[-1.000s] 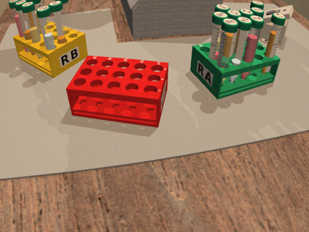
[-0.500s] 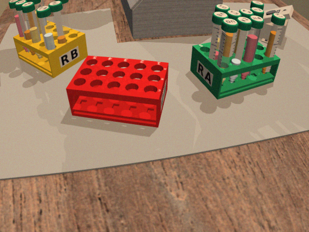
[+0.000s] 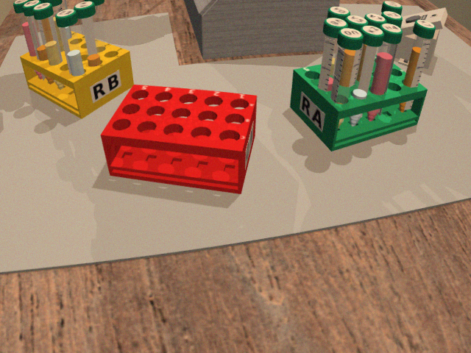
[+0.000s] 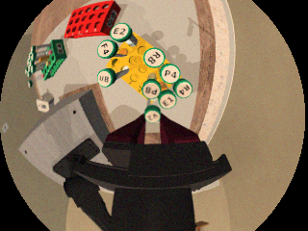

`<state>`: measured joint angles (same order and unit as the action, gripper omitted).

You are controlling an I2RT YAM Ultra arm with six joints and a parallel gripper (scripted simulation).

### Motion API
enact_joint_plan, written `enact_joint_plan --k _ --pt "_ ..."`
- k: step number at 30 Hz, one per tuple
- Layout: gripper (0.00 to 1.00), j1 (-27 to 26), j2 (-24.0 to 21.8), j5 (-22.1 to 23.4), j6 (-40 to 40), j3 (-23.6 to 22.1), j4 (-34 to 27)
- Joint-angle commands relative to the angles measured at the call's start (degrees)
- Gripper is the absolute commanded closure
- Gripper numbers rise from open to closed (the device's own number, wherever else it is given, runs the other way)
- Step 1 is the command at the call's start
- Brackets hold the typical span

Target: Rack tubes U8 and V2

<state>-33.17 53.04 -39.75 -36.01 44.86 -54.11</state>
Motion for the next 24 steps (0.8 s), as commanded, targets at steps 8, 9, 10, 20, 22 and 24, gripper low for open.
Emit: enact_joint_plan --k 8,9,10,20,22,24 --pt "1.00 -0.76 0.16 0.11 -1.55 -1.39 1.96" --pt "1.00 -0.76 0.16 0.11 -1.55 -1.39 1.96" --pt "1.00 -0.27 0.15 -0.16 -1.63 -1.42 2.04" --pt "1.00 -1.22 -0.10 0.06 -1.98 -1.68 2.49" --pt "1.00 -0.73 -0.12 0.35 -1.68 -0.52 1.92" --pt "1.00 -0.73 -0.12 0.36 -1.68 -0.52 1.92"
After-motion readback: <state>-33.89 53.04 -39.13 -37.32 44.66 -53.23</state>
